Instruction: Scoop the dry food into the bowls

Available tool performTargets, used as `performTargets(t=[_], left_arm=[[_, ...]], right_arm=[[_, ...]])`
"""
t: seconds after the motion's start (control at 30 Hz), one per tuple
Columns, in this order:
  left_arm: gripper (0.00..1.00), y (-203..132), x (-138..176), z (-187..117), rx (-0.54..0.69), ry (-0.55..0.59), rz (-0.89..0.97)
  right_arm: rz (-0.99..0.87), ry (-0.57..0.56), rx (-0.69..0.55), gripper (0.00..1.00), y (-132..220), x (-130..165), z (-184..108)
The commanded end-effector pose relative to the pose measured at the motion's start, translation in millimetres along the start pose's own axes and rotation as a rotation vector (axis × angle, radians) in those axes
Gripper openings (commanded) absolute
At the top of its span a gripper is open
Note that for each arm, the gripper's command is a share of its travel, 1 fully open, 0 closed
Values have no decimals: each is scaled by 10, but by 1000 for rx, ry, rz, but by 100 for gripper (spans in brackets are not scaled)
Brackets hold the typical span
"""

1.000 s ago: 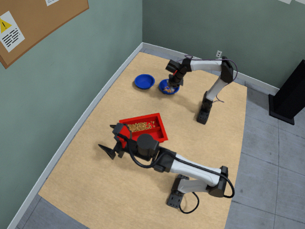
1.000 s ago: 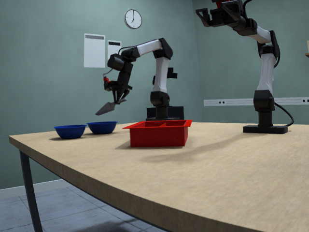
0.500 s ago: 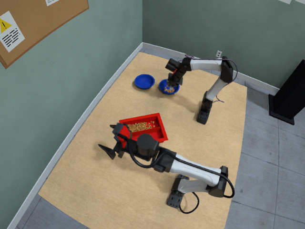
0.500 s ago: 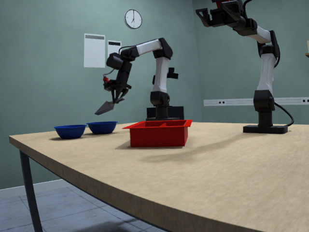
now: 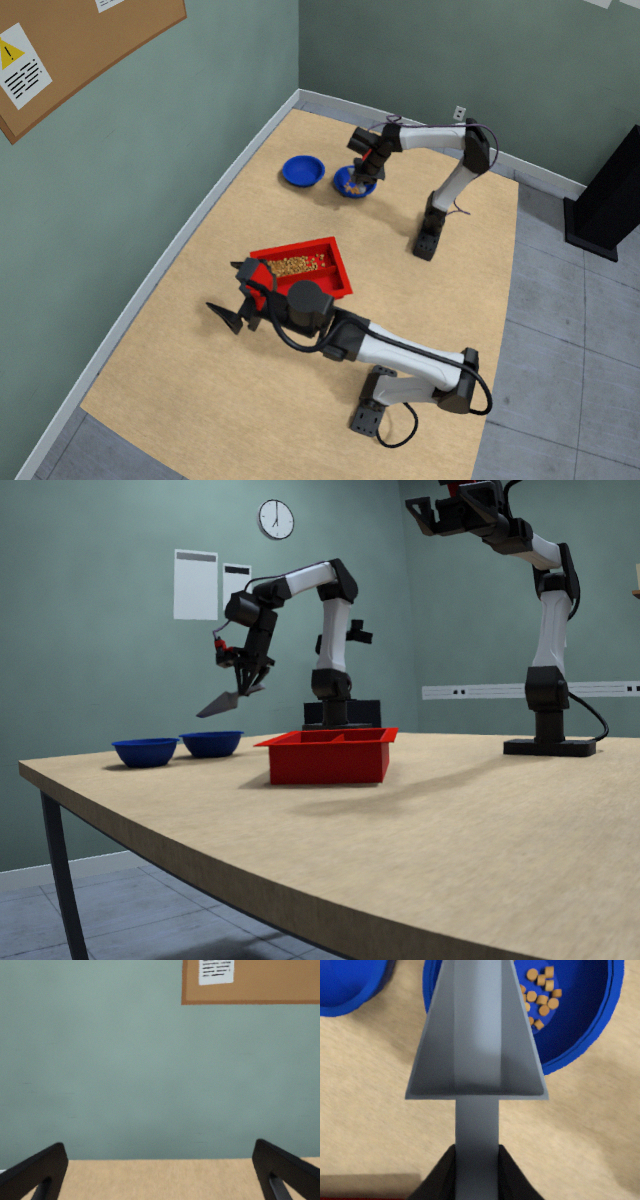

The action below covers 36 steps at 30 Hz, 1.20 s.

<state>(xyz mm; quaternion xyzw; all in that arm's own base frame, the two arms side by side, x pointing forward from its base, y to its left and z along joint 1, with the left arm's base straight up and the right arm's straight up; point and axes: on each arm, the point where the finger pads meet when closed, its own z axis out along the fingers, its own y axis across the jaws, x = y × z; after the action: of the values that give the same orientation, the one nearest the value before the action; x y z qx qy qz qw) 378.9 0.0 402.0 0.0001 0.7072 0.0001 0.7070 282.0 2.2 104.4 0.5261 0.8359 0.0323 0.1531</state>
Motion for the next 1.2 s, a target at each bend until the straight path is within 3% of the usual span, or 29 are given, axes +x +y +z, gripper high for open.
performTargets(t=[0.0, 0.67, 1.07, 1.17], left_arm=[[100, 0, -157, -38, 0, -40, -1], [100, 0, -157, -38, 0, -40, -1], [100, 0, -157, -38, 0, -40, -1], [100, 0, -157, -38, 0, -40, -1]], right_arm=[[-7, -37, -48, 0, 75, -90, -99], [-10, -30, -23, 0, -1, -75, -74], [-410, -134, -4, 0, -384, -14, 90], [-439, -141, -8, 0, -399, -7, 99]])
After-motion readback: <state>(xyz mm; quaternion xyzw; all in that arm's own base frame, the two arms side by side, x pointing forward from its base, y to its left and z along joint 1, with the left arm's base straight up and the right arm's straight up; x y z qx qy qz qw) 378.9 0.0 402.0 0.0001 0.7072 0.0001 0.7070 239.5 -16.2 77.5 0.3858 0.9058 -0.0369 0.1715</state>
